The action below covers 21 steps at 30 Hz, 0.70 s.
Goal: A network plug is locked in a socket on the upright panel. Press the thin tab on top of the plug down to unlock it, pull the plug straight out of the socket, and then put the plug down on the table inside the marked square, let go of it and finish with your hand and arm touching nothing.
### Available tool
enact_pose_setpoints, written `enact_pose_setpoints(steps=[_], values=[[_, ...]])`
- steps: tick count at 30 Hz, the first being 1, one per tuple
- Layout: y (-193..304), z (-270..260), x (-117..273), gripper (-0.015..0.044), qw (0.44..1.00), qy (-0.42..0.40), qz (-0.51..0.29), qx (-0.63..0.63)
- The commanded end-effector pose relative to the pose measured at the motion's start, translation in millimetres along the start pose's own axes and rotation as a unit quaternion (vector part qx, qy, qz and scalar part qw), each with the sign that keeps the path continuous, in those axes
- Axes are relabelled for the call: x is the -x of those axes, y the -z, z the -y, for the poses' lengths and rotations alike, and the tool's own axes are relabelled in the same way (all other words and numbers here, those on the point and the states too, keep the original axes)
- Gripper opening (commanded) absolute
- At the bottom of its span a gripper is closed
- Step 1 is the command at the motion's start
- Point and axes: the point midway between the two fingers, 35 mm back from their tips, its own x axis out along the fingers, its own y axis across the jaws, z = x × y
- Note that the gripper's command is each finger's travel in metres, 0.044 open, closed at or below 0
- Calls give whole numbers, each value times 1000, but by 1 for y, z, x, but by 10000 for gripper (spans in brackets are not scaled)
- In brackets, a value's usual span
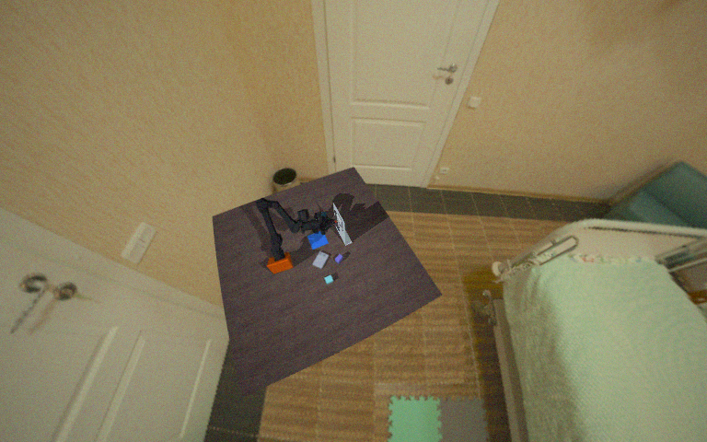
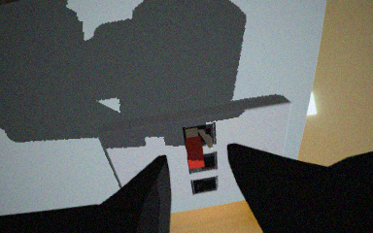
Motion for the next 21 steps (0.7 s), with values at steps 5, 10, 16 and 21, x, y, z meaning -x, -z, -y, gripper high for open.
enact_pose_setpoints(steps=[5, 10, 16, 21], values=[[-3, 1, -10, 156, 1000, 3, 1, 0], [-3, 1, -12, 143, 1000, 3, 1, 0], [-3, 1, -12, 103, 1000, 3, 1, 0], [-3, 1, -12, 69, 1000, 3, 1, 0]])
